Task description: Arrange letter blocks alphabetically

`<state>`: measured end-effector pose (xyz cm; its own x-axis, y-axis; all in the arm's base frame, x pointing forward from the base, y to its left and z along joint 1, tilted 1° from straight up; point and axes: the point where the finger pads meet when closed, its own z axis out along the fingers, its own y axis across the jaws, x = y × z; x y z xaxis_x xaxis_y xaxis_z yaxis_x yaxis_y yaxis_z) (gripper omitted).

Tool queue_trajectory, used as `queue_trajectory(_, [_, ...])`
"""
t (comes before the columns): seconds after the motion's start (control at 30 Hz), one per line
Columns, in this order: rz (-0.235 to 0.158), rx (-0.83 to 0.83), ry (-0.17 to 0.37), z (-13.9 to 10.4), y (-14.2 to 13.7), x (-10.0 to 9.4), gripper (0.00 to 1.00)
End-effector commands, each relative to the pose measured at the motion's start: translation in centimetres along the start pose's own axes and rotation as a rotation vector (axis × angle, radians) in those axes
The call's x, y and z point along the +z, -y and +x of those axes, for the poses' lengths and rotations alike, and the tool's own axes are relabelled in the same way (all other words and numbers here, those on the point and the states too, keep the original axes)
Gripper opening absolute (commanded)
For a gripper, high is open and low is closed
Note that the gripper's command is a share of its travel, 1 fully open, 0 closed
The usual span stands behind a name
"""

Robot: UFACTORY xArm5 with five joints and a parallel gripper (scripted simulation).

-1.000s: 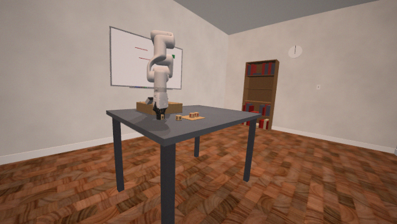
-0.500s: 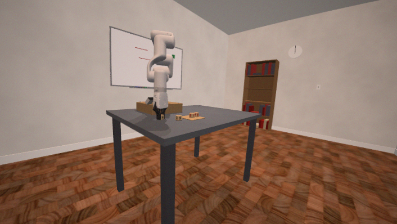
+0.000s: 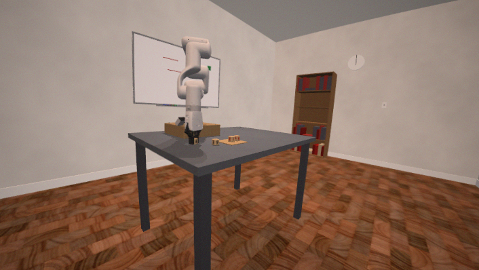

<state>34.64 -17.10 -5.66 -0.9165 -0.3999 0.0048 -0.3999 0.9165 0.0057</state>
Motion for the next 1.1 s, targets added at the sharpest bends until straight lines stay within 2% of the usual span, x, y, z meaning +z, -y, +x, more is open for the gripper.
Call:
queue_trajectory(0.0, [0.003, 0.000, 0.002, -0.1, 0.1, -0.4, 0.27])
queue_trajectory(0.13, [0.003, 0.000, 0.002, -0.1, 0.1, -2.0, 0.27])
queue_trajectory(0.27, [0.003, 0.000, 0.002, -0.1, 0.0, -4.9, 0.27])
queue_trajectory(0.33, [0.003, 0.000, 0.002, -0.1, 0.0, -4.9, 0.27])
queue_trajectory(0.47, [0.003, 0.000, 0.002, -0.2, 0.0, -7.8, 0.27])
queue_trajectory(0.57, [0.003, 0.000, 0.002, -0.2, 0.0, -9.3, 0.27])
queue_trajectory(0.7, [0.003, 0.000, 0.002, -0.2, 0.0, -10.0, 0.27])
queue_trajectory(1.07, [0.003, -0.013, 0.002, -0.3, -0.1, -10.0, 0.27])
